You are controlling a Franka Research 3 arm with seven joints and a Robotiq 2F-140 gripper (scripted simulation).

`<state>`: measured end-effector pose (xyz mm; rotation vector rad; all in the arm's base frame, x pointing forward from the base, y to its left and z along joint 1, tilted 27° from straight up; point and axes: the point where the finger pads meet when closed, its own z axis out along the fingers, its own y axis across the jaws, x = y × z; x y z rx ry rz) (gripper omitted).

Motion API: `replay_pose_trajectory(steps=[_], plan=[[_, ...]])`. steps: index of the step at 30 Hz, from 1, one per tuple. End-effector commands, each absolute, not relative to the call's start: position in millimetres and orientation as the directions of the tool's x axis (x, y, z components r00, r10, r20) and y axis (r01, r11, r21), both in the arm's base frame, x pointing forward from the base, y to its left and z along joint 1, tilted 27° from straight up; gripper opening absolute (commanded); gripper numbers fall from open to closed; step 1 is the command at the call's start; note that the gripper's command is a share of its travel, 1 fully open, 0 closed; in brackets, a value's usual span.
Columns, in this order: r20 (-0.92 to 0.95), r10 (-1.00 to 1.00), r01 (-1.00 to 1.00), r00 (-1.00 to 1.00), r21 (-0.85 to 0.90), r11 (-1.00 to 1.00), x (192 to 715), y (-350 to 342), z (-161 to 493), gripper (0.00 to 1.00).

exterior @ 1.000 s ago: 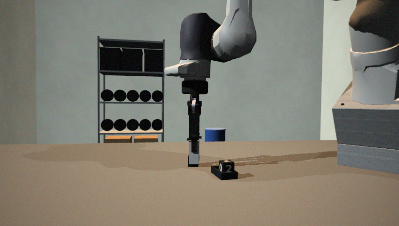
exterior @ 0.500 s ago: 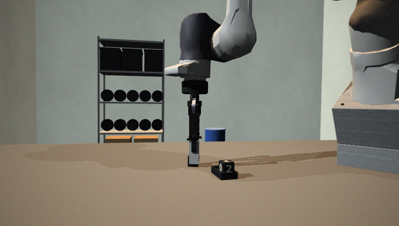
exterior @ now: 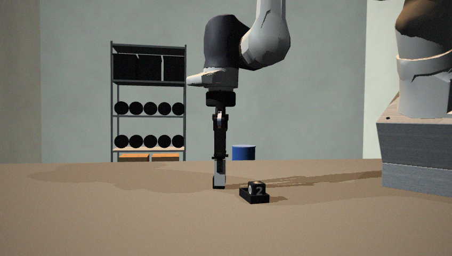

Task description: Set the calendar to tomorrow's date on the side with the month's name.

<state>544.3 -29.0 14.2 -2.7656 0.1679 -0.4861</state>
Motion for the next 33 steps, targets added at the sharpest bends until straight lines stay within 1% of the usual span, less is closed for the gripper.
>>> replay_pose_trajectory(steps=[1, 15, 25, 33], plan=[[0.311, -0.177, -0.065, 0.934, -0.34, -0.938, 545.4, -29.7, 15.2, 0.16], [0.311, -0.177, -0.065, 0.934, -0.34, -0.938, 530.0, -42.6, 53.8, 0.16], [0.311, -0.177, -0.065, 0.934, -0.34, -0.938, 513.1, -56.8, 96.4, 0.16], [0.311, -0.177, -0.065, 0.934, -0.34, -0.938, 510.4, -59.1, 103.3, 0.16]])
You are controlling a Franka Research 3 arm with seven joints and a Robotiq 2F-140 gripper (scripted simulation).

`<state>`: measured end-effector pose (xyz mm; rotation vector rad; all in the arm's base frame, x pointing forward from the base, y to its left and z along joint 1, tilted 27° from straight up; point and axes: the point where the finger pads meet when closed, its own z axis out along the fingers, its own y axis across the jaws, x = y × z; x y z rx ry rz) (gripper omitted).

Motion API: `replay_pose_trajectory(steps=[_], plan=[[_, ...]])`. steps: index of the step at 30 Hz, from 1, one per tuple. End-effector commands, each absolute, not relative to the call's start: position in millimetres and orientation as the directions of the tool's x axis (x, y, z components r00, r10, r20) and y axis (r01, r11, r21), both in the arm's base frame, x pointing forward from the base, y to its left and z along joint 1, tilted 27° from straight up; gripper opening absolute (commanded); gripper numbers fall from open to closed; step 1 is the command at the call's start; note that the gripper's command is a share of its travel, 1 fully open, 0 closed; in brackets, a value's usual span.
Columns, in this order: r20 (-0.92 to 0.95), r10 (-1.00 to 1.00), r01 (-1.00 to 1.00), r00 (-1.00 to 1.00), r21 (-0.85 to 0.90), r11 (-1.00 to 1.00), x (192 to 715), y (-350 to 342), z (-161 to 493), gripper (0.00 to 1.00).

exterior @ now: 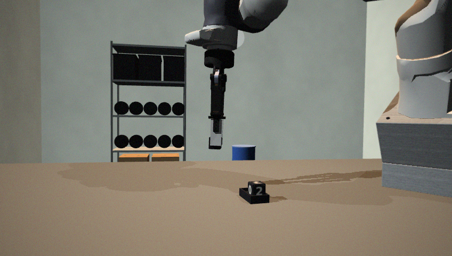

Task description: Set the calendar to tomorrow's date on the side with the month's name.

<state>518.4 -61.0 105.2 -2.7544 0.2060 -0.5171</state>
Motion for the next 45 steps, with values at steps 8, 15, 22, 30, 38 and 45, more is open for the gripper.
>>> replay_pose_trajectory(steps=[8, 15, 22, 30, 38, 45], plan=[[0.311, -0.179, -0.066, 0.934, -0.34, -0.938, 510.4, -59.1, 103.4, 0.16], [0.223, -0.387, -0.275, 0.894, -0.408, -0.871, 509.1, -57.6, 107.5, 0.16], [0.154, -0.52, -0.413, 0.84, -0.442, -0.797, 508.0, -56.5, 109.8, 0.16], [0.072, -0.652, -0.553, 0.755, -0.465, -0.692, 506.7, -55.4, 111.7, 0.16], [-0.008, -0.756, -0.669, 0.654, -0.472, -0.574, 505.2, -54.4, 113.0, 0.16], [-0.081, -0.834, -0.76, 0.546, -0.467, -0.452, 503.7, -53.6, 113.6, 0.16]])
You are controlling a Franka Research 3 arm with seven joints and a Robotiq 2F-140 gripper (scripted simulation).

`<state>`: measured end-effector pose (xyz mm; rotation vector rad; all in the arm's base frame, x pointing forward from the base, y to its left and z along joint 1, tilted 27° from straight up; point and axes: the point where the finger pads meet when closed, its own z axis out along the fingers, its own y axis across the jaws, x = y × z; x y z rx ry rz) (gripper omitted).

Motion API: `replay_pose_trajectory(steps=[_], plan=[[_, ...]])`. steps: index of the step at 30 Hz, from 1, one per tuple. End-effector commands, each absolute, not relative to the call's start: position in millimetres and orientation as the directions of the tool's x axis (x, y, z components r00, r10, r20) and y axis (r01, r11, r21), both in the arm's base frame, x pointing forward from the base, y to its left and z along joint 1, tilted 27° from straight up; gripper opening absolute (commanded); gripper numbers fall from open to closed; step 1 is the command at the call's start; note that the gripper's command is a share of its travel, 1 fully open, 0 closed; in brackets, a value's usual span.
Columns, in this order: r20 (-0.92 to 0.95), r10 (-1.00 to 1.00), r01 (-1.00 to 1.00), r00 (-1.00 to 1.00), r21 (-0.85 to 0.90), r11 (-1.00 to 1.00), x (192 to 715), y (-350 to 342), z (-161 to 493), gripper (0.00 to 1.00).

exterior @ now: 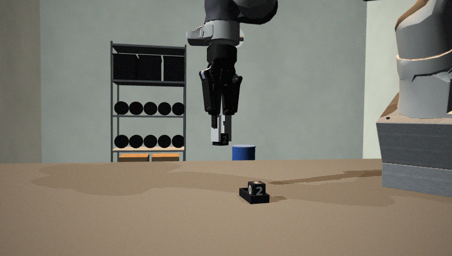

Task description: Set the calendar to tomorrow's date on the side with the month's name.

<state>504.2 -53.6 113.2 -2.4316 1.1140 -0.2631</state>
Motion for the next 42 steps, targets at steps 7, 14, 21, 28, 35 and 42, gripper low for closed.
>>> replay_pose_trajectory(steps=[7, 14, 21, 28, 35, 42], plan=[[-0.148, -0.89, -0.83, 0.431, -0.452, -0.327, 502.2, -52.9, 113.9, 0.16], [-0.217, -0.929, -0.886, 0.298, -0.424, -0.186, 500.4, -52.2, 113.7, 0.16], [-0.271, -0.945, -0.917, 0.182, -0.393, -0.064, 498.7, -51.7, 113.1, 0.16], [-0.332, -0.943, -0.935, 0.027, -0.343, 0.094, 496.3, -51.2, 112.0, 0.16], [-0.379, -0.919, -0.928, -0.112, -0.29, 0.233, 494.1, -50.9, 110.6, 0.16], [-0.416, -0.876, -0.903, -0.243, -0.233, 0.361, 491.7, -50.7, 108.9, 0.16]])
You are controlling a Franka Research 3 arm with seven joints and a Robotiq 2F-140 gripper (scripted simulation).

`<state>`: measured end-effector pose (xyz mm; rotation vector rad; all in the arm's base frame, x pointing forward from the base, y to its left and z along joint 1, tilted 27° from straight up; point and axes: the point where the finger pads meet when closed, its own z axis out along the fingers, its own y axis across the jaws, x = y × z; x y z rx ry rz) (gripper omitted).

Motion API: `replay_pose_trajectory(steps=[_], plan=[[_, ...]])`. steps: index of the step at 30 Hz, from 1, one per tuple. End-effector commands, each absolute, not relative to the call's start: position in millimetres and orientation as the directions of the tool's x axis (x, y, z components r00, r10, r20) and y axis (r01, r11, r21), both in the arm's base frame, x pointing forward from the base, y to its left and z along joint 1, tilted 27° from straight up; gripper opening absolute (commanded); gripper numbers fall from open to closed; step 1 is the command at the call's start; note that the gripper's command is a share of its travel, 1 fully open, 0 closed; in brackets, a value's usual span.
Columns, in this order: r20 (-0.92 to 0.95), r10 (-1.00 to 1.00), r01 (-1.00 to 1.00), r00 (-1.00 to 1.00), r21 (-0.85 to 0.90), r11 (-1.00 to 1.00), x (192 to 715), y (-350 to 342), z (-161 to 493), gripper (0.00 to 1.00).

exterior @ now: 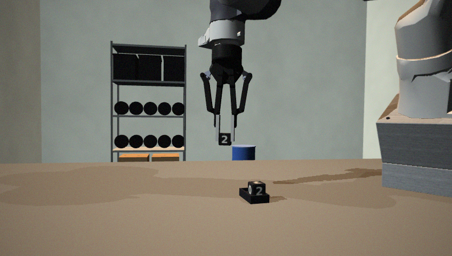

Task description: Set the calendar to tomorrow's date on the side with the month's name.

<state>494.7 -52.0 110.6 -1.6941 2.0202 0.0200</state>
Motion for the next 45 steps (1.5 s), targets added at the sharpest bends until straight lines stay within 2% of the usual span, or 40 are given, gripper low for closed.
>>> replay_pose_trajectory(steps=[1, 24, 45], plan=[[-0.42, -0.87, -0.898, -0.259, -0.226, 0.377, 491.4, -50.6, 108.6, 0.16], [-0.472, -0.611, -0.686, -0.635, -0.019, 0.727, 482.2, -50.8, 100.5, 0.16], [-0.44, -0.298, -0.397, -0.847, 0.151, 0.905, 473.0, -51.9, 91.4, 0.16]])
